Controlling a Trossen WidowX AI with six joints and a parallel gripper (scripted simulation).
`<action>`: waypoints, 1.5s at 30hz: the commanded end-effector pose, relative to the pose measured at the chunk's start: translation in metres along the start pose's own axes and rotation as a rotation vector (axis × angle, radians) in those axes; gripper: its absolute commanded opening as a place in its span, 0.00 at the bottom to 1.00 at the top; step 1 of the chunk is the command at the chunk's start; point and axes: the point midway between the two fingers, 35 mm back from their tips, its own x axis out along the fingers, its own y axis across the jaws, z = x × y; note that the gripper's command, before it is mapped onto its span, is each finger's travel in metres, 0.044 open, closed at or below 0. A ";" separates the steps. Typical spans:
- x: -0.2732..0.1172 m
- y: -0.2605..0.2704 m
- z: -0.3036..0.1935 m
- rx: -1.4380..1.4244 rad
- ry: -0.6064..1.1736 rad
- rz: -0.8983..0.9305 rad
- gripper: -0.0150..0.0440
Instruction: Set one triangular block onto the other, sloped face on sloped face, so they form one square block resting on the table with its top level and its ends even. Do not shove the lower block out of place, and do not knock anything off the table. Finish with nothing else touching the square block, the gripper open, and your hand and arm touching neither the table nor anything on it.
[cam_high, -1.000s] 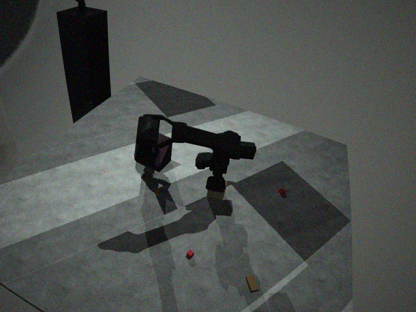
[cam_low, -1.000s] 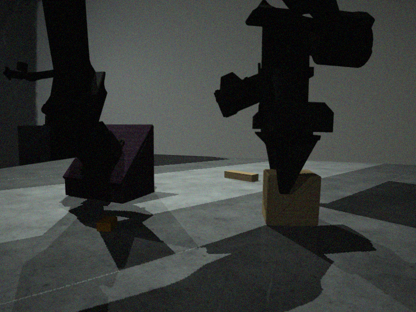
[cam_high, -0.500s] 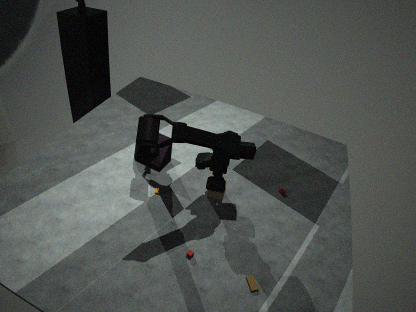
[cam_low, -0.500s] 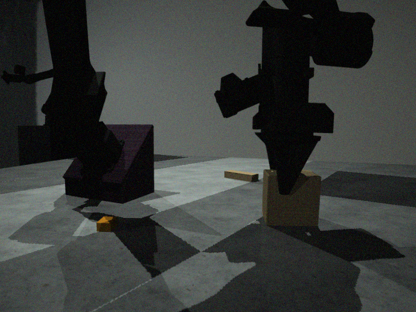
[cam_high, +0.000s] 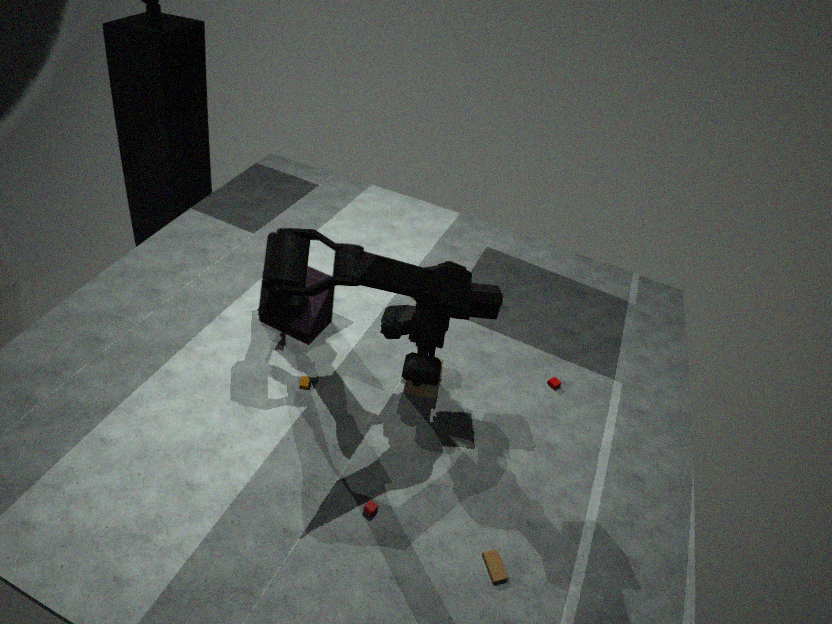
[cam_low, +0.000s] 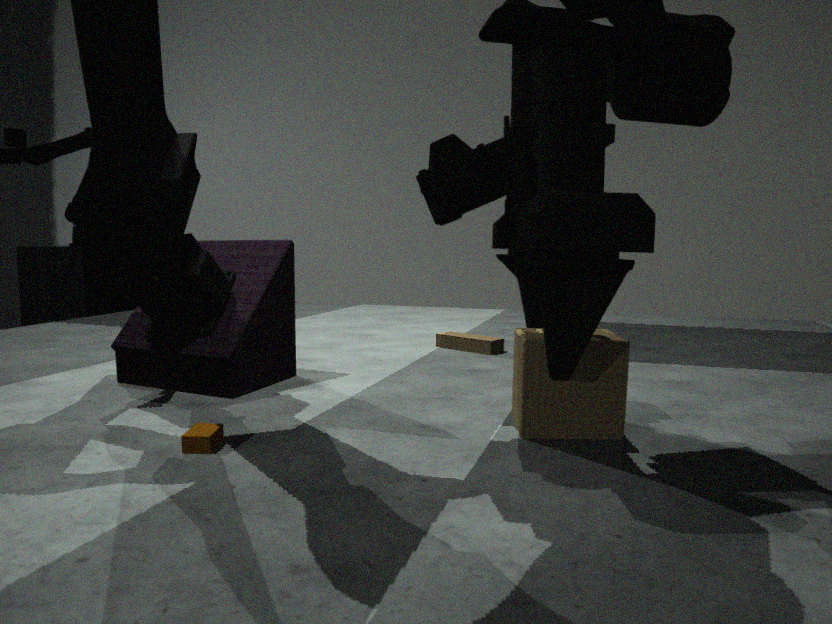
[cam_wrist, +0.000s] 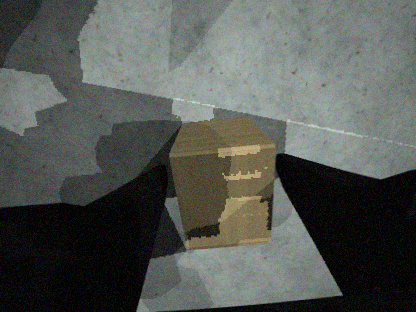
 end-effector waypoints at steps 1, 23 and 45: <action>0.000 0.000 0.000 0.000 0.000 -0.001 1.00; -0.110 -0.001 0.000 -0.002 0.000 -0.006 1.00; -0.104 -0.001 -0.002 -0.007 0.009 -0.004 1.00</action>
